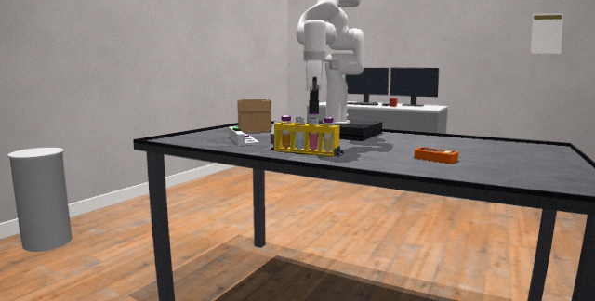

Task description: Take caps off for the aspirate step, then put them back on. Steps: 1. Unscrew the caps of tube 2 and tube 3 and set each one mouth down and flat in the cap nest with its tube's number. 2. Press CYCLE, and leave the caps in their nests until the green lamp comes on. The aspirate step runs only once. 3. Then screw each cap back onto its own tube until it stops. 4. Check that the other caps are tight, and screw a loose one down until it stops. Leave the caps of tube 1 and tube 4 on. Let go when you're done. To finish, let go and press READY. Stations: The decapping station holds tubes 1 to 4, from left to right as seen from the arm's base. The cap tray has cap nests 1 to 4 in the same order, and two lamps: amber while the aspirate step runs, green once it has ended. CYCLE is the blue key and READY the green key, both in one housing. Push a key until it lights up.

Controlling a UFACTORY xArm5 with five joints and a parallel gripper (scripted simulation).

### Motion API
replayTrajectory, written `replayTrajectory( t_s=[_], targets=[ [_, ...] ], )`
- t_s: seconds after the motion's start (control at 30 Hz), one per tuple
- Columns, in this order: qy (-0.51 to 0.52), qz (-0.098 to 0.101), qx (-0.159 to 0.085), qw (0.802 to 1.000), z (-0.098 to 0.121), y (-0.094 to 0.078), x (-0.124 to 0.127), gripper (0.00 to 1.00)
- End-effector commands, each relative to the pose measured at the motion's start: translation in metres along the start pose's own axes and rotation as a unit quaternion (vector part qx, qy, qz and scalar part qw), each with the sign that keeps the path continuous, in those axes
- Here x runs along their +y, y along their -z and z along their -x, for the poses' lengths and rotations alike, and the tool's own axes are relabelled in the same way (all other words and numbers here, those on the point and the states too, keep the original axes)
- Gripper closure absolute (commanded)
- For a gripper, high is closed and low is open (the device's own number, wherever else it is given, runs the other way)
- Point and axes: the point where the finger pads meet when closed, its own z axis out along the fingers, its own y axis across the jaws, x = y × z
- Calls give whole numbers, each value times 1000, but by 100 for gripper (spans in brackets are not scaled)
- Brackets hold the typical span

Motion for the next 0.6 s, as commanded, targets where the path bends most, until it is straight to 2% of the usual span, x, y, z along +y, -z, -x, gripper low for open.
replayTrajectory(
  t_s=[0.0, 0.13, 0.57],
  targets=[
    [0, 3, 2, 1000, 0, -2, 2, 100],
    [0, 3, 2, 1000, 0, -12, 2, 100],
    [0, 3, 2, 1000, 0, -13, 2, 100]
  ],
)
